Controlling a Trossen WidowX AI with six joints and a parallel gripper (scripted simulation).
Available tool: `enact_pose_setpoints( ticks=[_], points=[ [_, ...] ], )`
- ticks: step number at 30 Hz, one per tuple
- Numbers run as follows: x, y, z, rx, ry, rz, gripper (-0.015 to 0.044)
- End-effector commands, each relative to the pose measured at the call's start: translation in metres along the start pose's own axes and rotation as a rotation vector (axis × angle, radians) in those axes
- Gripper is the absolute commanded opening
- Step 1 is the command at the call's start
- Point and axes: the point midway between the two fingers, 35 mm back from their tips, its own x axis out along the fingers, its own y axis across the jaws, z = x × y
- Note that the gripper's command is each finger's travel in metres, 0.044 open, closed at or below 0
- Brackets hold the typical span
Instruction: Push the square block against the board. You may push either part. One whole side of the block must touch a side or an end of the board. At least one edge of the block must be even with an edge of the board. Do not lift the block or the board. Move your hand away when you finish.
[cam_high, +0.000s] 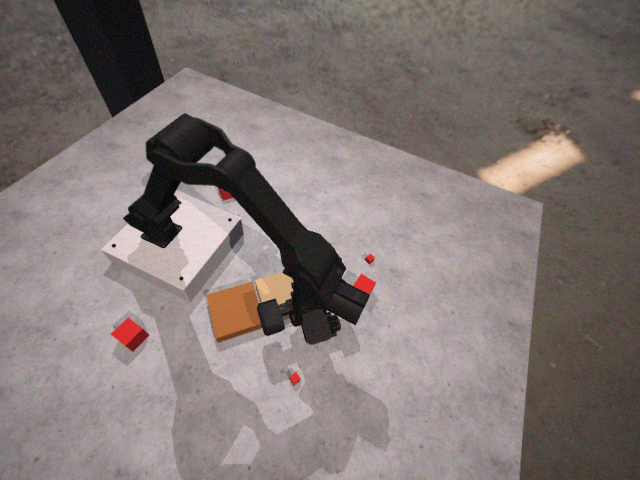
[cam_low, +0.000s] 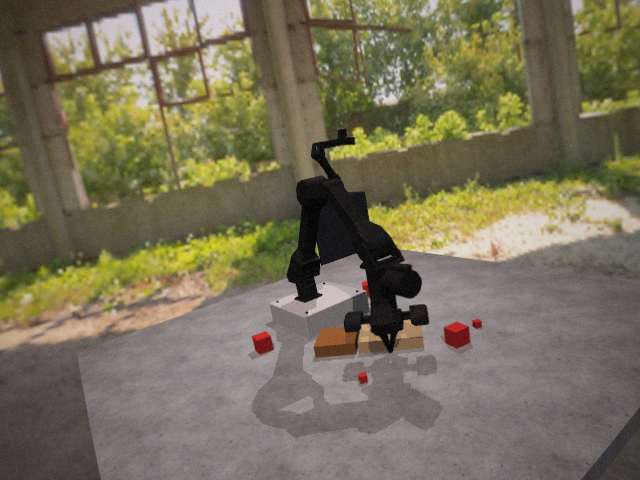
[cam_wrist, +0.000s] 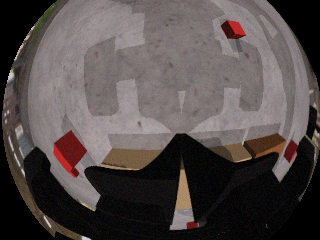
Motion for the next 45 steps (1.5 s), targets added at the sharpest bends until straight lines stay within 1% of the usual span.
enact_pose_setpoints(
  ticks=[1,24,26,28,29,35,45],
  points=[
    [-0.001,0.001,0.008,0.000,0.000,0.003,0.0000],
    [-0.001,0.000,0.044,0.000,-0.003,0.003,0.0000],
    [-0.013,0.001,0.040,0.001,-0.004,0.003,0.0000],
    [-0.044,0.001,0.040,0.000,-0.003,0.003,0.0000],
    [-0.053,0.001,0.040,0.000,-0.003,0.003,0.0000],
    [-0.054,0.002,0.041,-0.007,-0.015,0.012,0.0000],
    [-0.055,0.026,0.022,-0.330,-0.013,0.011,0.0000]
  ],
)
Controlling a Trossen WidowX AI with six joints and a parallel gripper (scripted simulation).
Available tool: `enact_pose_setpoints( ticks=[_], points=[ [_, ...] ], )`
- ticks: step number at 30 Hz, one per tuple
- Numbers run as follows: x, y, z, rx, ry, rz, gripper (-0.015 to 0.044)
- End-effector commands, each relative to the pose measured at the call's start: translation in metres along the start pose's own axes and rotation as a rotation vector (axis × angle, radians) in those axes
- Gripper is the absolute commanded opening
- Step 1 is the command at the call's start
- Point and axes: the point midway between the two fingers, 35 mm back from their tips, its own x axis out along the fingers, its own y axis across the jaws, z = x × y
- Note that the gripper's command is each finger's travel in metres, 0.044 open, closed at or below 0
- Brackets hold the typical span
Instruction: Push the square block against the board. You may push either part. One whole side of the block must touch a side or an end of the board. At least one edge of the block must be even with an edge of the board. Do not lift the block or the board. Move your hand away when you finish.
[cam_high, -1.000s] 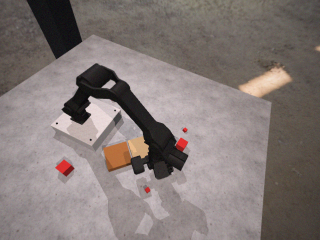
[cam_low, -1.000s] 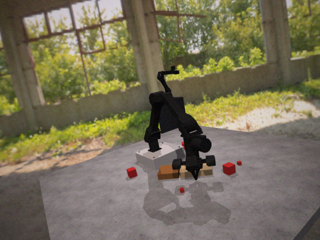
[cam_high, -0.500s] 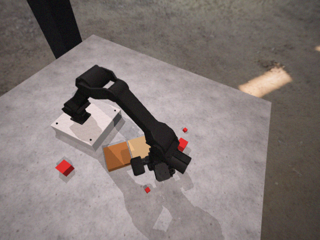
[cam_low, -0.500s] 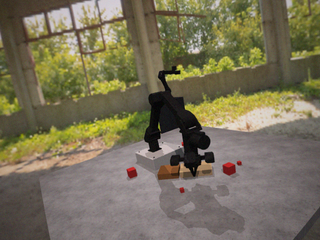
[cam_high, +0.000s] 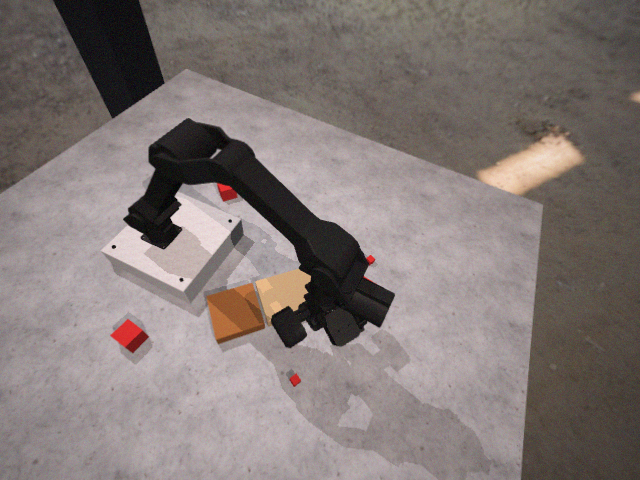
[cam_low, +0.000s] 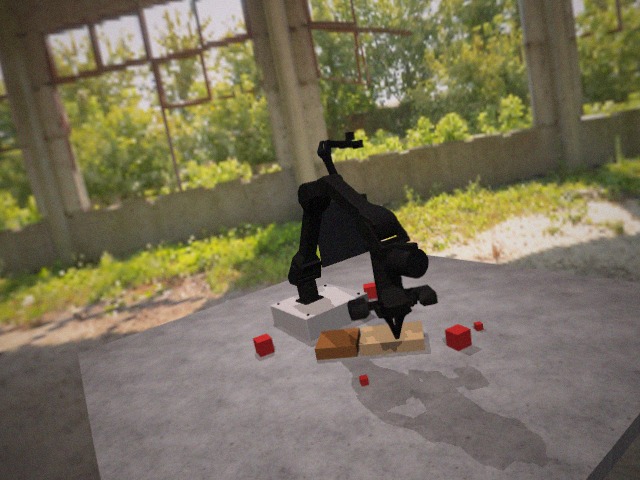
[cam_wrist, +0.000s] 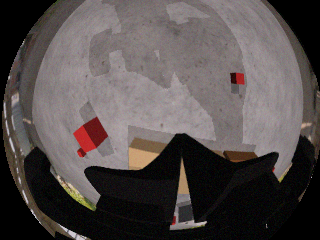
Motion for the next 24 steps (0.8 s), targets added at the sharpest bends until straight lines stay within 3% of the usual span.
enact_pose_setpoints(
  ticks=[1,24],
  points=[
    [-0.001,0.012,-0.006,-0.134,0.002,0.001,0.0000],
    [-0.002,0.076,-0.048,-0.923,0.010,0.010,0.0000]
  ],
)
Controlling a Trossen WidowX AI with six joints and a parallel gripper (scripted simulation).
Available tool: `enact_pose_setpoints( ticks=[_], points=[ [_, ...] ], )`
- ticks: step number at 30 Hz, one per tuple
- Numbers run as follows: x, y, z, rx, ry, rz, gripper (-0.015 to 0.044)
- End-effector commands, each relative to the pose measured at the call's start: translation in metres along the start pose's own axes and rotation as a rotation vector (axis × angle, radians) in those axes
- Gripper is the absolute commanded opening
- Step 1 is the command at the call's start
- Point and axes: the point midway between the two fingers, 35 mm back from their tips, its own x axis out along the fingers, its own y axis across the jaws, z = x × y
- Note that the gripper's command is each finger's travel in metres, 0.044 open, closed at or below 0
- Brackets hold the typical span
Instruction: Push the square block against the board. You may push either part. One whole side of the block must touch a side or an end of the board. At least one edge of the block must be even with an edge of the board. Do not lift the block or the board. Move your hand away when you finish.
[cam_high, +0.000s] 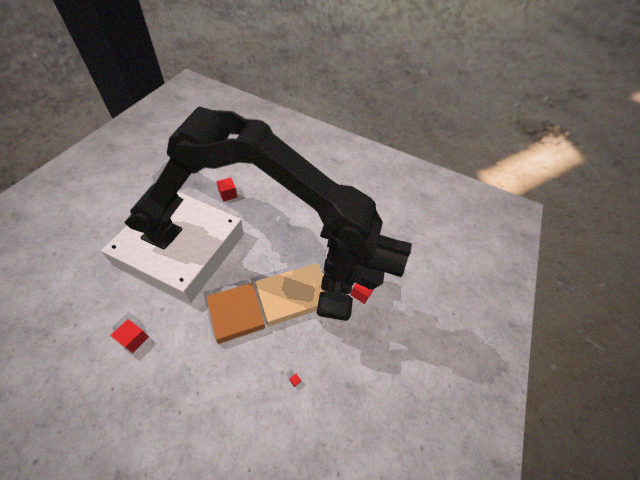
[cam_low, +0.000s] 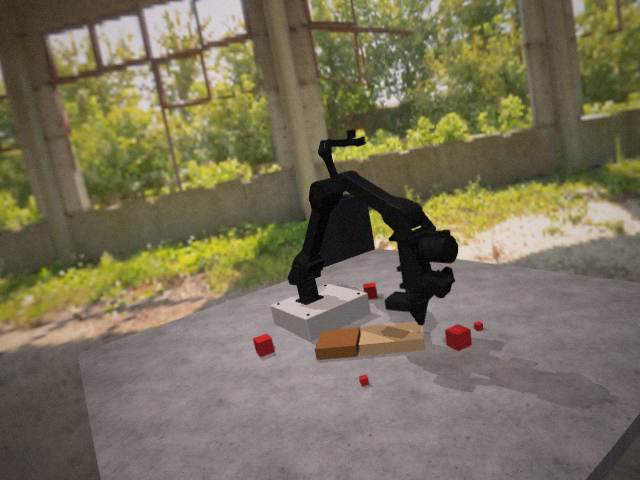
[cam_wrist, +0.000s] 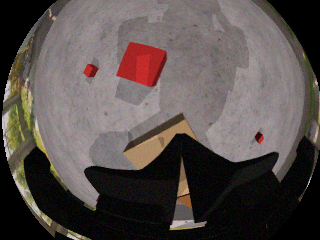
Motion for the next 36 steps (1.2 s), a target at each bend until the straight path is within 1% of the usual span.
enact_pose_setpoints(
  ticks=[1,13,18,19,21,23,36],
  points=[
    [-0.001,0.013,0.002,-0.131,0.000,0.005,0.0000],
    [-0.001,0.048,0.006,-0.499,0.002,0.009,0.0000],
    [0.002,0.048,0.007,-0.505,0.002,0.010,0.0000],
    [0.011,0.049,0.007,-0.507,0.002,0.009,0.0000],
    [0.042,0.049,0.007,-0.514,0.002,0.009,0.0000],
    [0.054,0.049,0.006,-0.517,0.002,0.009,0.0000],
    [0.054,0.043,-0.002,-0.517,0.003,0.009,0.0000]
  ],
)
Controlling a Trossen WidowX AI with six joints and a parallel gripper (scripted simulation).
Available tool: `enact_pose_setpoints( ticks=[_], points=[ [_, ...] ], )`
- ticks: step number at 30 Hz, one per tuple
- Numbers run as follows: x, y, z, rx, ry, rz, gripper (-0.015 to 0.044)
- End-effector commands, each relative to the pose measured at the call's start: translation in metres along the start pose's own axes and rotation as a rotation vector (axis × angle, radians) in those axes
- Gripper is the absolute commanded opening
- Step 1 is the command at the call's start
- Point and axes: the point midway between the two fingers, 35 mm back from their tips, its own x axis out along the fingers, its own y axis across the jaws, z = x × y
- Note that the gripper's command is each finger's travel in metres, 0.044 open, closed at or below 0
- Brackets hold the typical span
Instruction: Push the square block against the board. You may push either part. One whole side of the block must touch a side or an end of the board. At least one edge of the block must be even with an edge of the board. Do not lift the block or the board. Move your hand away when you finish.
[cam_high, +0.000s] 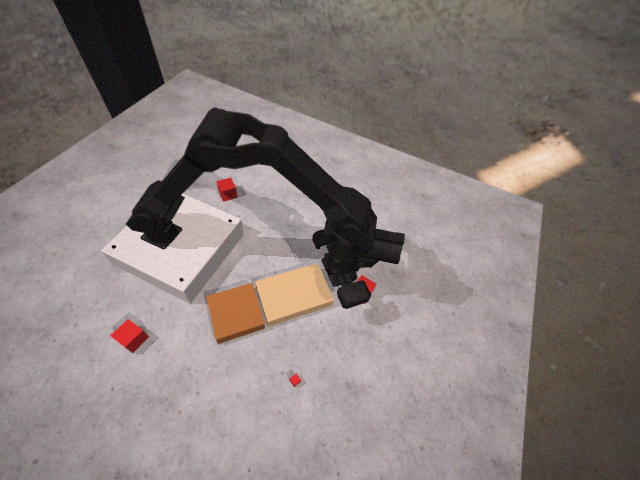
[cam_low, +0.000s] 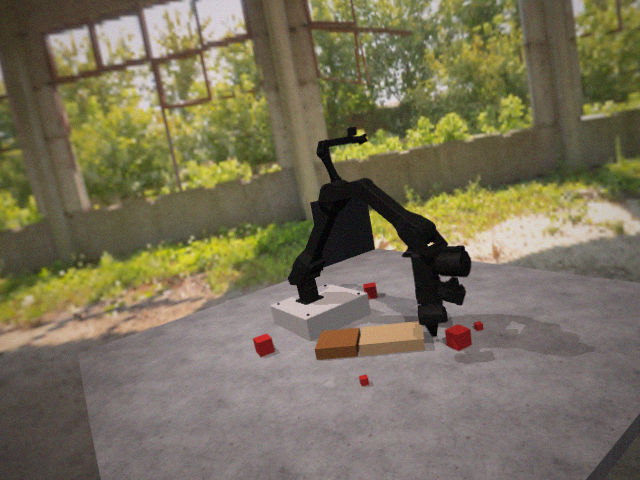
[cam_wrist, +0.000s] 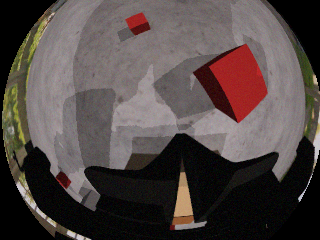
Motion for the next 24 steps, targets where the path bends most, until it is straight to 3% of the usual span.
enact_pose_setpoints(
  ticks=[1,14,24],
  points=[
    [0.003,0.001,-0.009,-0.001,0.009,0.008,0.0000],
    [0.003,0.000,-0.030,-0.001,0.011,0.007,0.0000],
    [0.003,-0.001,-0.017,-0.001,0.010,0.007,0.0000]
  ],
)
